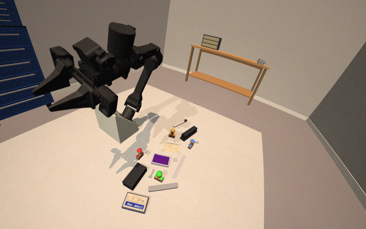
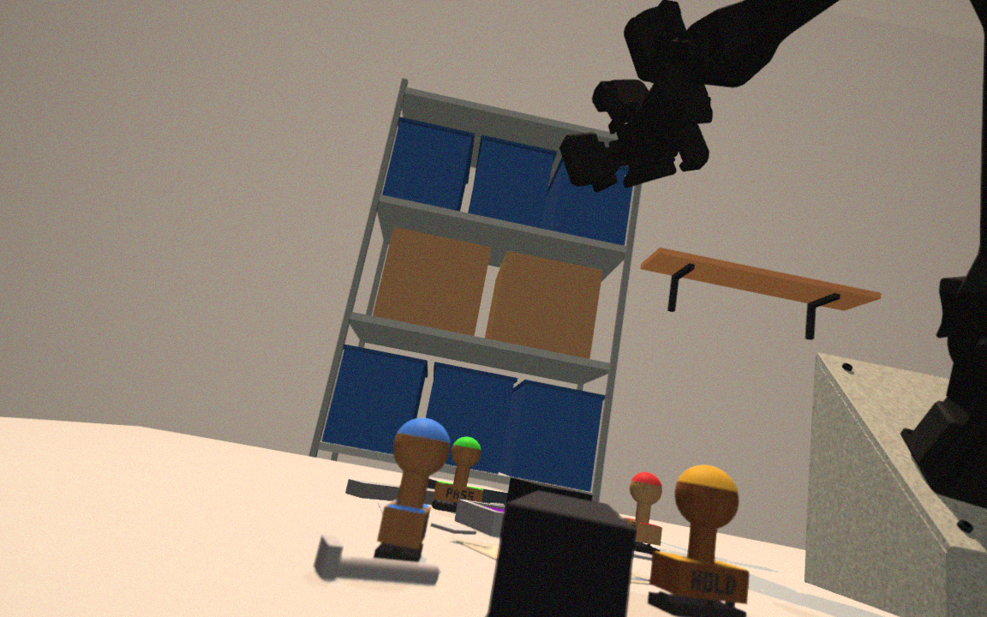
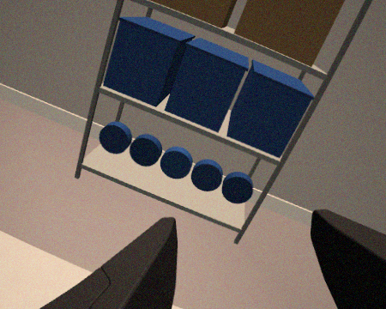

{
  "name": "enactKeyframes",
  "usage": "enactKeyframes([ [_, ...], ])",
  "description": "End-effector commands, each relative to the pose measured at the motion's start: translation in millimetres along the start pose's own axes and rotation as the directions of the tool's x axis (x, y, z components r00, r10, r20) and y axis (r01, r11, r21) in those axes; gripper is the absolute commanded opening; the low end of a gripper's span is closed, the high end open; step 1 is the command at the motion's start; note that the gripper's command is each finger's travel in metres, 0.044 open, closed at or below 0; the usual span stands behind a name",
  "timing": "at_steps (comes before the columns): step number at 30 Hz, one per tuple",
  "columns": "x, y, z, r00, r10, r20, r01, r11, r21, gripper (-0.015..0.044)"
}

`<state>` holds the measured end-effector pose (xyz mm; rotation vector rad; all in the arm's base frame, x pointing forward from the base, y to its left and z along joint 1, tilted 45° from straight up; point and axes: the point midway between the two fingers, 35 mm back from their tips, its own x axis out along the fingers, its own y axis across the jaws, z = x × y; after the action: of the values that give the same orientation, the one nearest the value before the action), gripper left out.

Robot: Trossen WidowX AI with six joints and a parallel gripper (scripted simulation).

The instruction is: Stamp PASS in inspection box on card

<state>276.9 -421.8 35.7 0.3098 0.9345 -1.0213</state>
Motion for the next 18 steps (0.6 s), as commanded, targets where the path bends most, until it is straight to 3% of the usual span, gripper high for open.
enactKeyframes([
  [1, 6, 59, -29, 0.977, 0.161, -0.140, -0.184, 0.968, -0.173, 0.0213],
  [11, -20, 182, -127, 0.737, 0.406, -0.540, -0.633, 0.695, -0.342, 0.0213],
  [18, -68, 248, -202, 0.385, 0.442, -0.810, -0.908, 0.336, -0.249, 0.0213],
])
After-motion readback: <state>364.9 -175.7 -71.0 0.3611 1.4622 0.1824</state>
